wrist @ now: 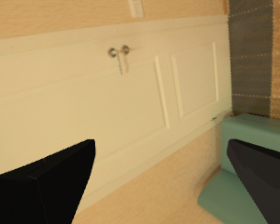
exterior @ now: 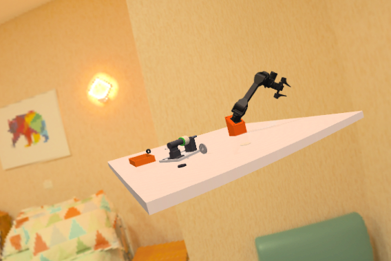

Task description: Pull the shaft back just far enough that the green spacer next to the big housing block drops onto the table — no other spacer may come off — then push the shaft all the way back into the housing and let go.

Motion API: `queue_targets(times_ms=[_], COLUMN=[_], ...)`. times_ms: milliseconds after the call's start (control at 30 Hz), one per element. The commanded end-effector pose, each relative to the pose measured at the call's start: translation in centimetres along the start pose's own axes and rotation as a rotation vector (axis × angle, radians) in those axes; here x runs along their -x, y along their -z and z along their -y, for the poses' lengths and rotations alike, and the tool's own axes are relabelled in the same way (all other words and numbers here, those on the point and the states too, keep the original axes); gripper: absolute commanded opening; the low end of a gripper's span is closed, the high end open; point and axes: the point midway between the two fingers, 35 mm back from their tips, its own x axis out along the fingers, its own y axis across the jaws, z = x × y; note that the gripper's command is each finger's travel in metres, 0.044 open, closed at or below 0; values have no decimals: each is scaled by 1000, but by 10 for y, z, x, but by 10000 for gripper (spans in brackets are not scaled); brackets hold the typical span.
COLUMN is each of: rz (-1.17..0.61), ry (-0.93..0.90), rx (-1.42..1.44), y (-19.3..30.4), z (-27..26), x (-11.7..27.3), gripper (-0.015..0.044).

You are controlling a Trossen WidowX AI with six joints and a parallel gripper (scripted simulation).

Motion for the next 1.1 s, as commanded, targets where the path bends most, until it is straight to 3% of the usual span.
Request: queue_targets(times_ms=[0, 300, 600, 1067], rz=[-8, -365, -765, -1349], ry=[-2, -96, -261, -607], rx=[4, 196, 401, 703], y=[2, 81, 139, 137], z=[0, -2, 11, 70], x=[2, 111, 263, 508], gripper=[426, 440, 440, 440])
